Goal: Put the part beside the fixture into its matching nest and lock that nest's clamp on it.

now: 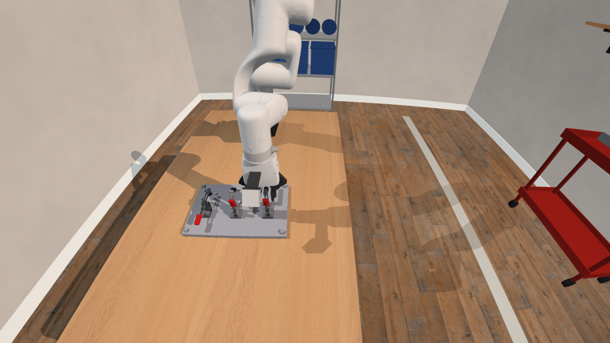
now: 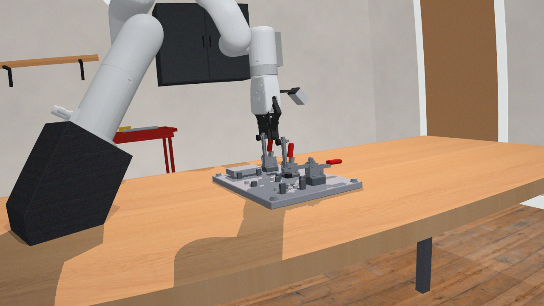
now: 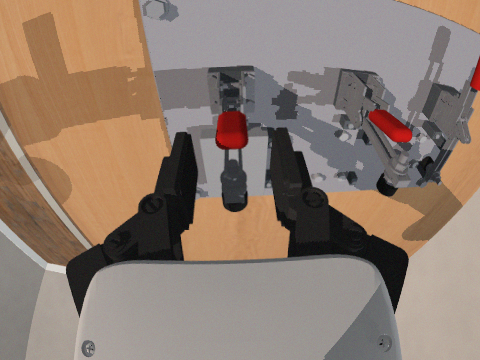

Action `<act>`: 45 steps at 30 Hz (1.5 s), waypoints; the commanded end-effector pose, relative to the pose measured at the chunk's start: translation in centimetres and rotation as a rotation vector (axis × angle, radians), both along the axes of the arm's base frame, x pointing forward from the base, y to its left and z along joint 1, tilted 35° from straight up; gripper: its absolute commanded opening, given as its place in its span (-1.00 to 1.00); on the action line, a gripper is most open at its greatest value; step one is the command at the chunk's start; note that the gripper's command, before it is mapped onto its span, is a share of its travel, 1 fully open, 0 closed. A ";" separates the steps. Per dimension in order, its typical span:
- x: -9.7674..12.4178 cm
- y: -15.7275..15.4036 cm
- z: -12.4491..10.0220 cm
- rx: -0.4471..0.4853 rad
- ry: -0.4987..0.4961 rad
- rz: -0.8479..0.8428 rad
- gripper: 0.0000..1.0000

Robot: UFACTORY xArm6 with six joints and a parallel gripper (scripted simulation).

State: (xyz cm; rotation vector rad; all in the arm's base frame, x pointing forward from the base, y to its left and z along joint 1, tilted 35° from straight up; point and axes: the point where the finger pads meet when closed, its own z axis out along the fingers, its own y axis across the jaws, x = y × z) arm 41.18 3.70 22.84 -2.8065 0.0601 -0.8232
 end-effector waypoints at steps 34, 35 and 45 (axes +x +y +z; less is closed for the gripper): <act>1.9 0.6 -2.4 0.000 -0.003 0.000 -0.05; 2.0 0.7 -2.5 0.000 -0.003 0.000 -0.05; 2.1 0.7 -2.7 0.000 -0.003 0.000 -0.05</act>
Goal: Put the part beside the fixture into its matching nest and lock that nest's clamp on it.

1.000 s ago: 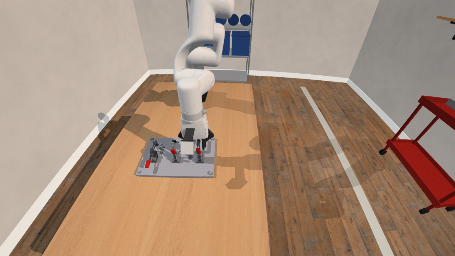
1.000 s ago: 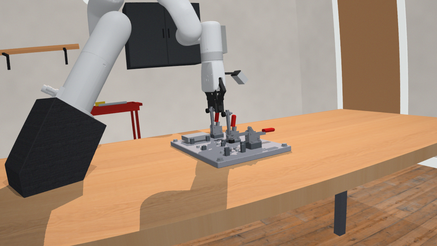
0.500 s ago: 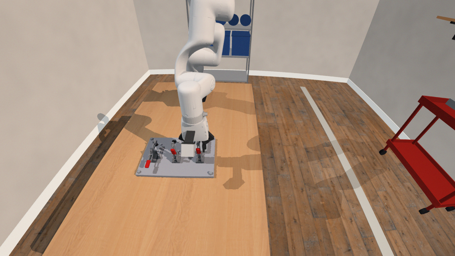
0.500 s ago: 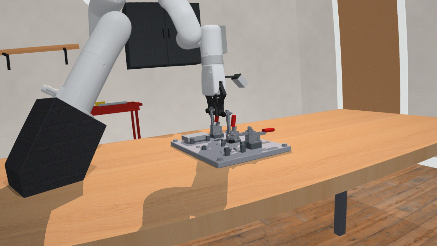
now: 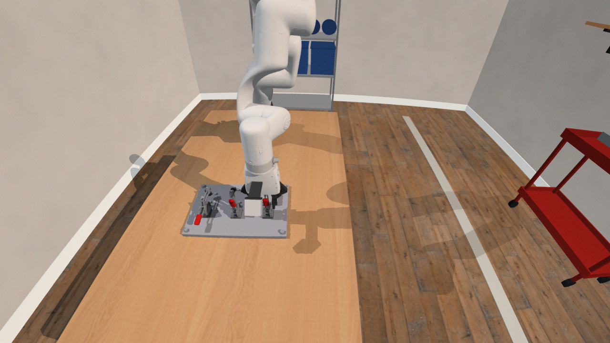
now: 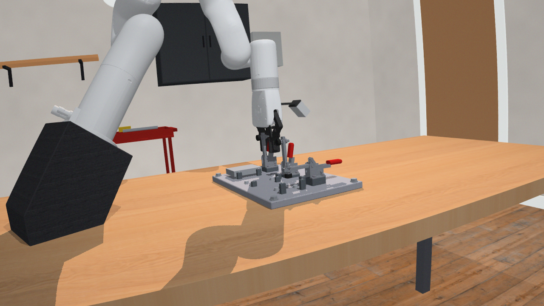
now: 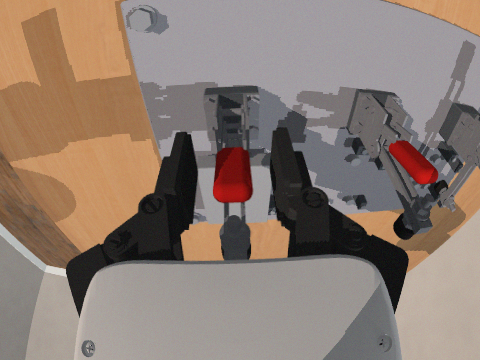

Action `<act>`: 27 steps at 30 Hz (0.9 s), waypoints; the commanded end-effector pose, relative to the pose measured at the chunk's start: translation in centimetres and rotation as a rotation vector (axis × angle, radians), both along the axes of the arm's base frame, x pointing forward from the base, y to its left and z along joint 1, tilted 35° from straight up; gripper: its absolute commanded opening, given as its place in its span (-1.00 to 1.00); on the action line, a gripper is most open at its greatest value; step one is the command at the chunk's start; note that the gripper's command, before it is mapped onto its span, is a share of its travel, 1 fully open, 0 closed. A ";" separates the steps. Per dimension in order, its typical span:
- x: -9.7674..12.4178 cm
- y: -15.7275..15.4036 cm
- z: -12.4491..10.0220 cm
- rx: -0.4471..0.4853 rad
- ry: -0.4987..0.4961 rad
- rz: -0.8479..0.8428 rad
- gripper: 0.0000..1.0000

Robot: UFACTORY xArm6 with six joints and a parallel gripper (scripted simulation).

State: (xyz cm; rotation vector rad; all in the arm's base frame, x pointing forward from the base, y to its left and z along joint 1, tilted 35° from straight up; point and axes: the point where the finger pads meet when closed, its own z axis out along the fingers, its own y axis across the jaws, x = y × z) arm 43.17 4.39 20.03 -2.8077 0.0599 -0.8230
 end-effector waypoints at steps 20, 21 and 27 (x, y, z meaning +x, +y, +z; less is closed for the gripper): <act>0.1 0.0 0.1 0.001 -0.003 0.000 -1.00; 0.1 0.0 0.1 0.001 -0.003 0.000 -1.00; 0.1 0.0 0.1 0.001 -0.003 0.000 -1.00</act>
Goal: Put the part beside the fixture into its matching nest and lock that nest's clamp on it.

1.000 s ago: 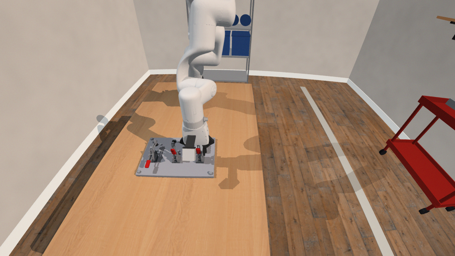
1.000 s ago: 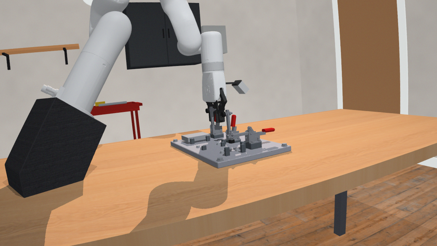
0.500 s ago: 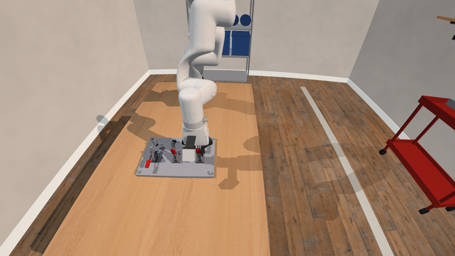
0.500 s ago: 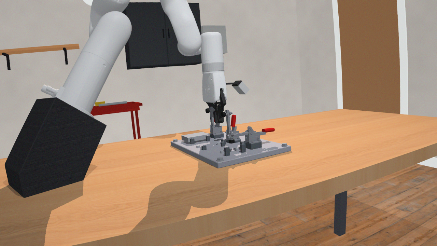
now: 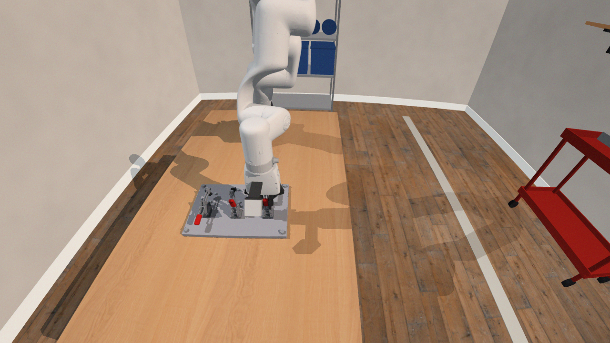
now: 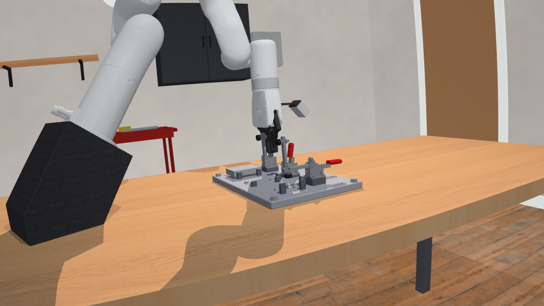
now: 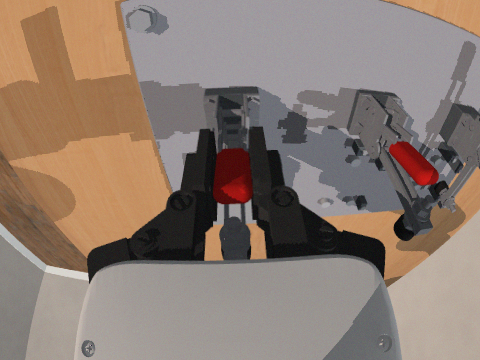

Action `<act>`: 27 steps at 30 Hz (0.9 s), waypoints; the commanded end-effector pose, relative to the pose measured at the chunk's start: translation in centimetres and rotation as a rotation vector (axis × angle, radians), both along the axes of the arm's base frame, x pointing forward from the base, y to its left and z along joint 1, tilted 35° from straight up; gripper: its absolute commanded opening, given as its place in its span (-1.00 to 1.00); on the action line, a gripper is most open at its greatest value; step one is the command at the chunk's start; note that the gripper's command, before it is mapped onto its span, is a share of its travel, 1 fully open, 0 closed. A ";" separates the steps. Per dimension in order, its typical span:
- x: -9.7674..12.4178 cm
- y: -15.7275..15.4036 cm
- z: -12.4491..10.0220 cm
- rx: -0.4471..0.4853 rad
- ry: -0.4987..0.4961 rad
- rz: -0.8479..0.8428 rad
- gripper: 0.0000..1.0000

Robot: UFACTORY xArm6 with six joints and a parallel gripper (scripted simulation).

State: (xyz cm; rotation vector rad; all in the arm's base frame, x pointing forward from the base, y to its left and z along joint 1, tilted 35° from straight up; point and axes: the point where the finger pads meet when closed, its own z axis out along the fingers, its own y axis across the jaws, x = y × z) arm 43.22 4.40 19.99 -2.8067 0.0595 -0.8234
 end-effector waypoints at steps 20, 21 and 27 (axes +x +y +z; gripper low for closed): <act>0.1 0.0 0.1 0.000 -0.003 0.000 -1.00; 0.1 0.0 0.1 0.000 -0.003 0.000 -1.00; 0.1 0.0 0.2 0.000 -0.003 0.000 -1.00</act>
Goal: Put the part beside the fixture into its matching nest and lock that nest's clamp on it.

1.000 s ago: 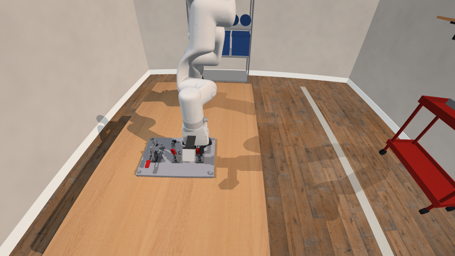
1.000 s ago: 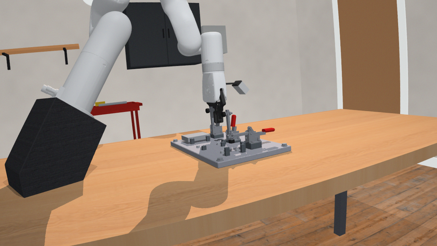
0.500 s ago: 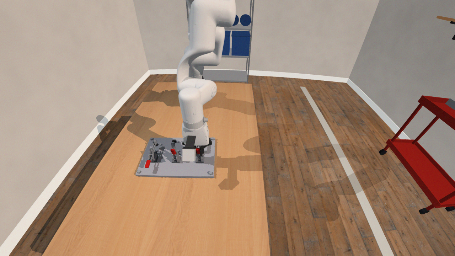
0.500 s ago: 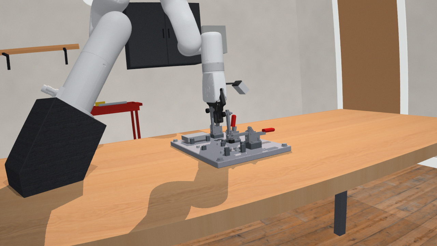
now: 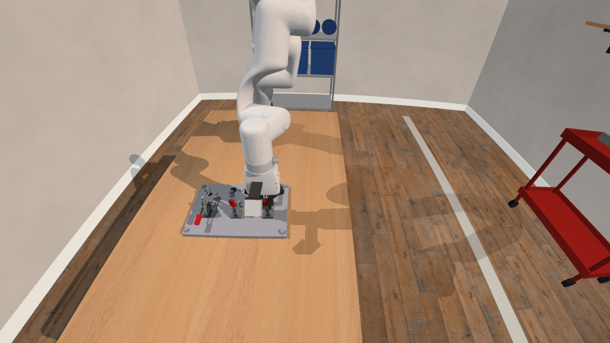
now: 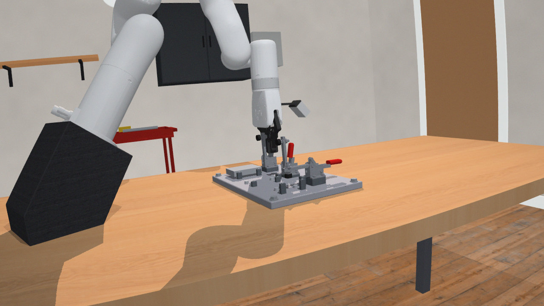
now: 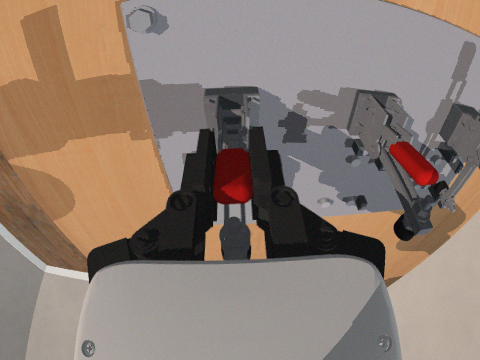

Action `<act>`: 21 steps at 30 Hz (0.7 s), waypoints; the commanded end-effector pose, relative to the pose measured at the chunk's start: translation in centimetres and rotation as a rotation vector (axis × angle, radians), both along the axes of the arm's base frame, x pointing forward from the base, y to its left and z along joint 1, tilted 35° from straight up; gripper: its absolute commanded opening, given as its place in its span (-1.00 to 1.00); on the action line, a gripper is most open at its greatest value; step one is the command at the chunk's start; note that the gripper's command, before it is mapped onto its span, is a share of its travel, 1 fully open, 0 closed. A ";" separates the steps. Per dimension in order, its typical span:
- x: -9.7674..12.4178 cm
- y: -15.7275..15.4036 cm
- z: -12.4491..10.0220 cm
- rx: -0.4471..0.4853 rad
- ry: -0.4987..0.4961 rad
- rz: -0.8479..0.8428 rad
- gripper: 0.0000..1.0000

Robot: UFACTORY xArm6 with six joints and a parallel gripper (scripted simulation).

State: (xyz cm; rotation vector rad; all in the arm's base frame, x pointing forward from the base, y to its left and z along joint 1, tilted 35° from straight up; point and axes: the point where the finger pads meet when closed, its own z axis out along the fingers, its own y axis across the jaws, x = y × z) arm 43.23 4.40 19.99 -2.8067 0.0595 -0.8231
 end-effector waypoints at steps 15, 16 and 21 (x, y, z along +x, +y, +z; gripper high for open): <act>0.5 -0.1 0.5 0.000 -0.003 0.000 -1.00; 0.6 -0.1 0.5 0.000 -0.003 0.000 -1.00; 0.9 -0.1 0.7 0.000 -0.003 0.000 -1.00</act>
